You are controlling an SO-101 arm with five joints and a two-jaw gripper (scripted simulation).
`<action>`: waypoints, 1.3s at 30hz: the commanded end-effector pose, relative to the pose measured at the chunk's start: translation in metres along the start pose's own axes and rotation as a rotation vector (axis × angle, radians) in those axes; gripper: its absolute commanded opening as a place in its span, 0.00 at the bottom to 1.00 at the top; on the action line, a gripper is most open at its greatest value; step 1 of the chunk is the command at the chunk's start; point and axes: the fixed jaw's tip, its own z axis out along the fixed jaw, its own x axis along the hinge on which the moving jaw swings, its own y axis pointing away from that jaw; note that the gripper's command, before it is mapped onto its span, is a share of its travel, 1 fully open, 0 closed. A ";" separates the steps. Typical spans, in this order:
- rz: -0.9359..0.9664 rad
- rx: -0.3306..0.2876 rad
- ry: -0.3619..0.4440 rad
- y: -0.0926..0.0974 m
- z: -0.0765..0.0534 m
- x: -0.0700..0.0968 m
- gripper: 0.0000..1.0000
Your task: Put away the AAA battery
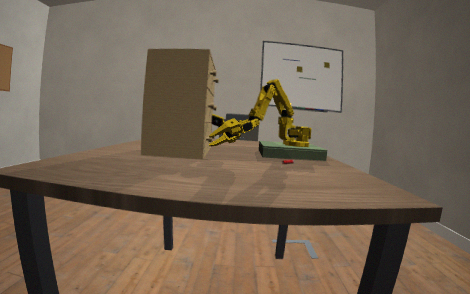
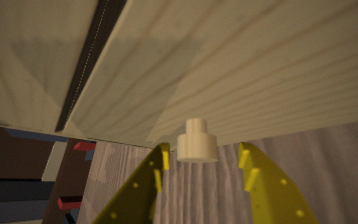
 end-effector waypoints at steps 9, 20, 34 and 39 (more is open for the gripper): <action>0.009 -0.012 -0.018 0.004 0.001 -0.007 0.21; 0.009 -0.012 -0.018 0.006 0.001 -0.008 0.21; 0.009 -0.012 -0.018 0.007 0.001 -0.009 0.21; 0.009 -0.012 -0.018 0.007 0.001 -0.009 0.21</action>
